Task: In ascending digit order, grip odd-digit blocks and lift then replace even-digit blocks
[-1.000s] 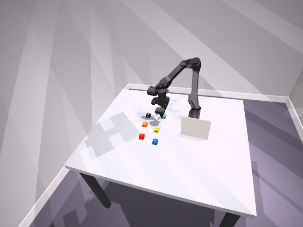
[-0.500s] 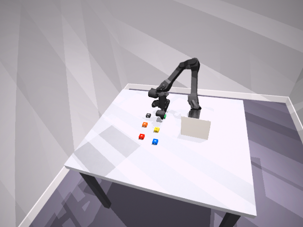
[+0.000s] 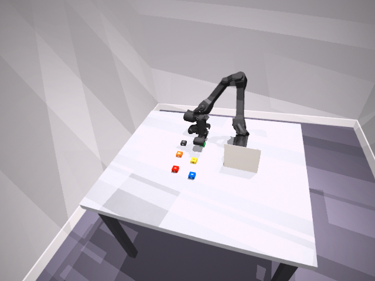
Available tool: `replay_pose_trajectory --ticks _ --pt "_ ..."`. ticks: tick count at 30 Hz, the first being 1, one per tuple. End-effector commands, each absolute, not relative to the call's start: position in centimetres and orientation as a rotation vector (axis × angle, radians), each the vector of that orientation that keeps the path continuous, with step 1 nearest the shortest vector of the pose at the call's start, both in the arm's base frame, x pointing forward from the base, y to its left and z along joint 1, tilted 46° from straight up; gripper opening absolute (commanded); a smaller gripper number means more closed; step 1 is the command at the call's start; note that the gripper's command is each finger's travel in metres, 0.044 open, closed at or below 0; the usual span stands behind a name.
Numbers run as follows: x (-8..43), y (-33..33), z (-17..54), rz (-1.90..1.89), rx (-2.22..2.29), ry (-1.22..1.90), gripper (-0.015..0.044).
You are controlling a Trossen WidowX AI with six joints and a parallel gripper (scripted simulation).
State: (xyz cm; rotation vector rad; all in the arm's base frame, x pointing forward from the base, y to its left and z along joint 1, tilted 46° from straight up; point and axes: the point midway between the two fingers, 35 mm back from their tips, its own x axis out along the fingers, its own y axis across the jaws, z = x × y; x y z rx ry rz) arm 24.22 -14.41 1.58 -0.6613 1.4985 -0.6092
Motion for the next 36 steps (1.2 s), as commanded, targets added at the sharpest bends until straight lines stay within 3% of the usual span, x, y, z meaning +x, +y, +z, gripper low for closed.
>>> replay_pose_trajectory --ticks 1,21,31,36 --pt "24.21 -14.42 1.54 -0.607 -0.663 1.499 0.0120" --pt "24.21 -14.42 1.54 -0.607 -0.663 1.499 0.0120" --pt "24.21 -14.42 1.54 -0.607 -0.663 1.499 0.0383" --pt "24.27 -13.82 2.06 -0.606 -0.662 1.500 0.0400"
